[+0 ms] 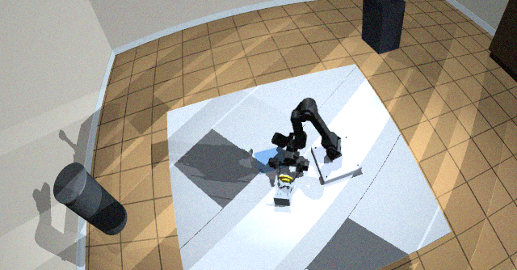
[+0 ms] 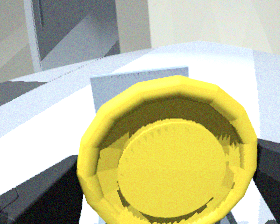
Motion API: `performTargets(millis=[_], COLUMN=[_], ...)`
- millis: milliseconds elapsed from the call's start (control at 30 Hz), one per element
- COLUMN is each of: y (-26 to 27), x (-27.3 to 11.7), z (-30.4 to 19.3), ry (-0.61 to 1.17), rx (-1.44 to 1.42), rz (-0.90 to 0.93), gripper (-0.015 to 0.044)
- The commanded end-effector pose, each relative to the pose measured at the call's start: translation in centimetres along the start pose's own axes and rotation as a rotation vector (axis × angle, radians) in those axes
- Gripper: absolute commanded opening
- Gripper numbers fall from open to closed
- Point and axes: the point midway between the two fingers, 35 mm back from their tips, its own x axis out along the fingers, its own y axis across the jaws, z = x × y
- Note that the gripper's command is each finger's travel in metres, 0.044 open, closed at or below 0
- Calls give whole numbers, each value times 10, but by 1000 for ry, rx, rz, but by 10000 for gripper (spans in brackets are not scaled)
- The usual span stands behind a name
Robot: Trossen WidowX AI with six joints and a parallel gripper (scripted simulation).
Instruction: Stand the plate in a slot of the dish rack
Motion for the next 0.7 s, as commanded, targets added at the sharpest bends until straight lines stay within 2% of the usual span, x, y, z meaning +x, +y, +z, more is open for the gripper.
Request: performTargets(millis=[0,667], y=[0,-1], x=[7,4], z=[0,-2], ry=[0,2], rx=[4,1], rz=[-2,1], gripper=[0,0])
